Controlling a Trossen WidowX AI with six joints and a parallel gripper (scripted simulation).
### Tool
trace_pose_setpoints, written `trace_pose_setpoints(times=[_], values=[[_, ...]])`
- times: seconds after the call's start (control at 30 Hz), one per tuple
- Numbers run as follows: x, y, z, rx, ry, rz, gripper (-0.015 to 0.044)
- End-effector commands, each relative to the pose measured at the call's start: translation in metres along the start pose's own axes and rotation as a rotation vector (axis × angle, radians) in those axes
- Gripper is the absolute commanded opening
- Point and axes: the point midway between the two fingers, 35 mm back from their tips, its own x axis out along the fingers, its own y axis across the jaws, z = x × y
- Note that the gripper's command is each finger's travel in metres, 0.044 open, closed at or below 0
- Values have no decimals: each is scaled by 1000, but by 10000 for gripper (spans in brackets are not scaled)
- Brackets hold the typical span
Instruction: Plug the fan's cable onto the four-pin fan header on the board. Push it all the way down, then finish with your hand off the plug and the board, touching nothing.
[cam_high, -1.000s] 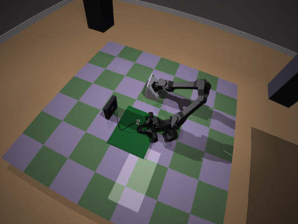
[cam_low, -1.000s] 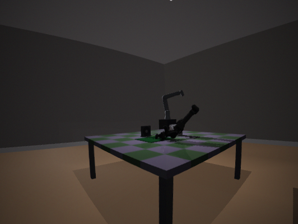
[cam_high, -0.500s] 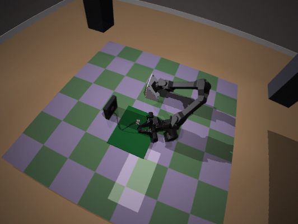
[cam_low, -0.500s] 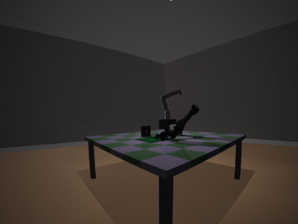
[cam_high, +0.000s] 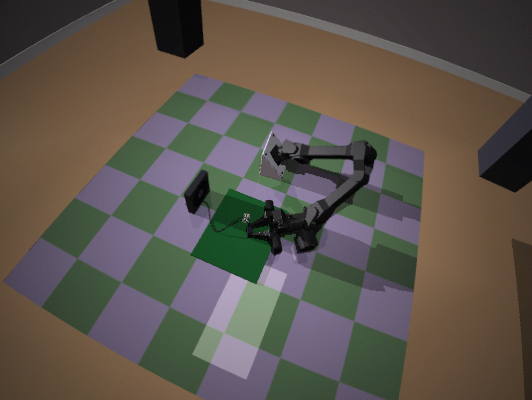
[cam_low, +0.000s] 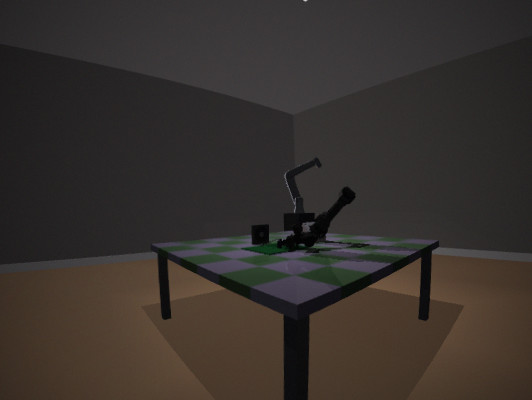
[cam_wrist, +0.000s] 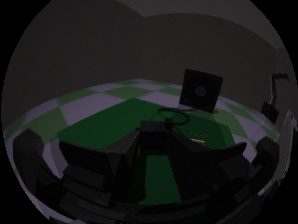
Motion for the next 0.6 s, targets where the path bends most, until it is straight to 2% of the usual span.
trace_pose_setpoints(times=[0.0, 0.1, 0.37, 0.57], values=[[0, 0, 0, 0, 0, 0, 0], [0, 0, 0, 0, 0, 0, 0], [0, 0, 0, 0, 0, 0, 205], [0, 0, 0, 0, 0, 0, 205]])
